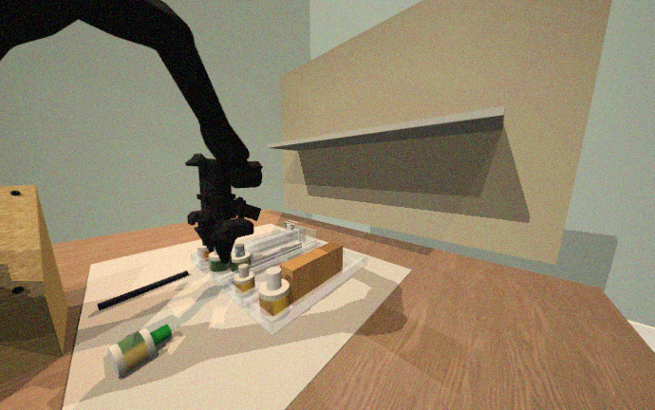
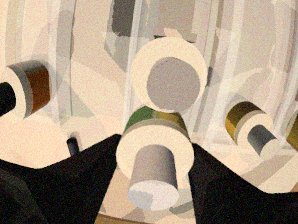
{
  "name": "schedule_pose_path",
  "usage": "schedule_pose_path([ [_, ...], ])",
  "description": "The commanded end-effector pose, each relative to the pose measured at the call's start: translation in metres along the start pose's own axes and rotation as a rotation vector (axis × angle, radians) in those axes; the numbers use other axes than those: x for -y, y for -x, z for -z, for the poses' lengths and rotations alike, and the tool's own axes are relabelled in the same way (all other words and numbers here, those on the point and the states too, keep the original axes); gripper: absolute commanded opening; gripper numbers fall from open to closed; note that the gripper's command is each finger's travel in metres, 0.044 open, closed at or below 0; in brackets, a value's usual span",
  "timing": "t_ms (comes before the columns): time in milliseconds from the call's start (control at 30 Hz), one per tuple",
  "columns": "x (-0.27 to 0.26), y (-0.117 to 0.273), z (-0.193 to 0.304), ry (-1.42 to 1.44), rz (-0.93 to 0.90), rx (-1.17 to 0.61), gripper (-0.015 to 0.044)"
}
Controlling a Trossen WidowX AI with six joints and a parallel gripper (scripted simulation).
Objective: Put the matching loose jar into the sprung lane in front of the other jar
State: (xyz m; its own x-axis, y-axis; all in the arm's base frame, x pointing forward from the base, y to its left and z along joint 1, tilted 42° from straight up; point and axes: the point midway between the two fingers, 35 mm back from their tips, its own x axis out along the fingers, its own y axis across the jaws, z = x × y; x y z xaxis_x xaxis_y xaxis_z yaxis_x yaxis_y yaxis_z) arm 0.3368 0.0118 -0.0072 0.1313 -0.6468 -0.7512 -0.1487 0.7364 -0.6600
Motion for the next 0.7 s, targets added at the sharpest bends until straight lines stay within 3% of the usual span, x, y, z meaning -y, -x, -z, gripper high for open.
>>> schedule_pose_path([
  [0, 0.0017, 0.0057, -0.0131, -0.019, 0.0, 0.032, 0.0],
  [667, 0.002, 0.0074, -0.0178, -0.02, 0.0, 0.032, 0.0],
])
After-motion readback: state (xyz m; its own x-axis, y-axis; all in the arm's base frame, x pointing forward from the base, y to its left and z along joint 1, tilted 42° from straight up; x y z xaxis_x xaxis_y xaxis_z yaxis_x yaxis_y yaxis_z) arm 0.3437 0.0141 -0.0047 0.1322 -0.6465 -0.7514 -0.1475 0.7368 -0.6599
